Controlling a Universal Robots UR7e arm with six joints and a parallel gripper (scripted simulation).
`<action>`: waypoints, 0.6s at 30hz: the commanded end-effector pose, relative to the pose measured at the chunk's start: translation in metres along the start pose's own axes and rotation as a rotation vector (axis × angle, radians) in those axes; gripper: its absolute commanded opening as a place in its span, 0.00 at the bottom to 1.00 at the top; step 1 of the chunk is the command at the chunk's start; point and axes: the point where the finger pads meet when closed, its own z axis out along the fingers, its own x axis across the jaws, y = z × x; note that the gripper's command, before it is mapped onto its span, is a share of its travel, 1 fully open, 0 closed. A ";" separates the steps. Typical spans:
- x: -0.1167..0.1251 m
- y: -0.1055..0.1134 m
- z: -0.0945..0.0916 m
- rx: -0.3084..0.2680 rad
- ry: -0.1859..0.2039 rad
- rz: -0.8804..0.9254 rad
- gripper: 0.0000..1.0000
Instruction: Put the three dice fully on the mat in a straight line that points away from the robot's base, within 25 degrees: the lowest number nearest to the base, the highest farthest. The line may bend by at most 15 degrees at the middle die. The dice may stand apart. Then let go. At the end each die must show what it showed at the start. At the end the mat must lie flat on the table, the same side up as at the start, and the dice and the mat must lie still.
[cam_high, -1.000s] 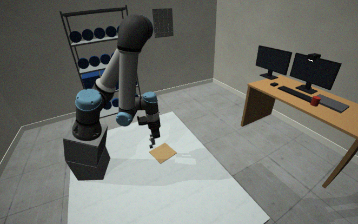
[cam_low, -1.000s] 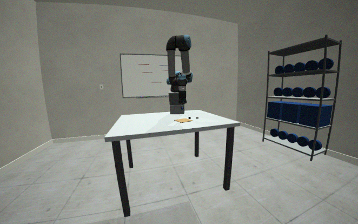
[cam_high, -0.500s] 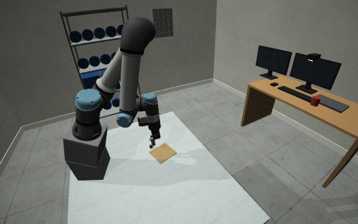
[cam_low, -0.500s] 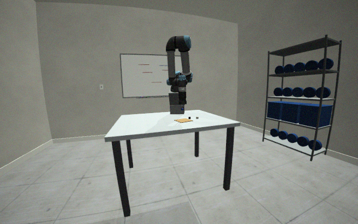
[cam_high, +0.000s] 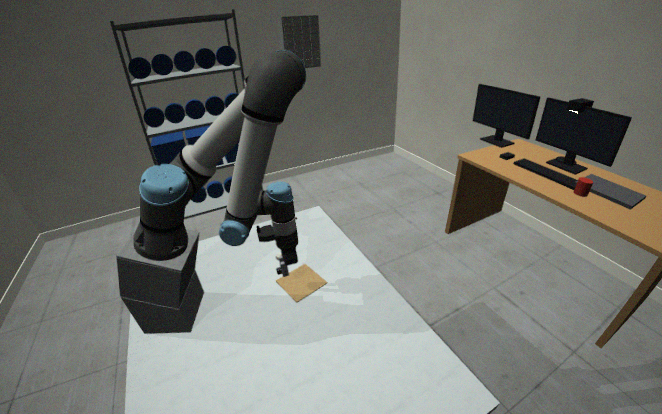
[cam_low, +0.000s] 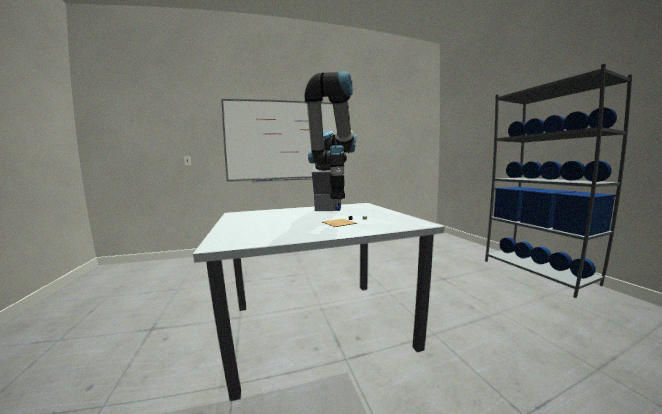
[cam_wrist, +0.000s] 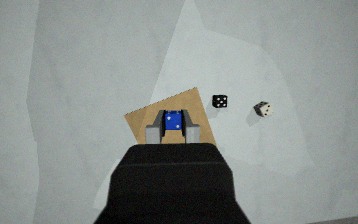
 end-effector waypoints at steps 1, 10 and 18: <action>0.000 0.000 0.018 0.000 0.000 0.000 0.40; 0.000 0.000 0.040 0.000 0.000 0.000 0.40; 0.000 0.001 0.054 0.000 0.000 0.000 0.40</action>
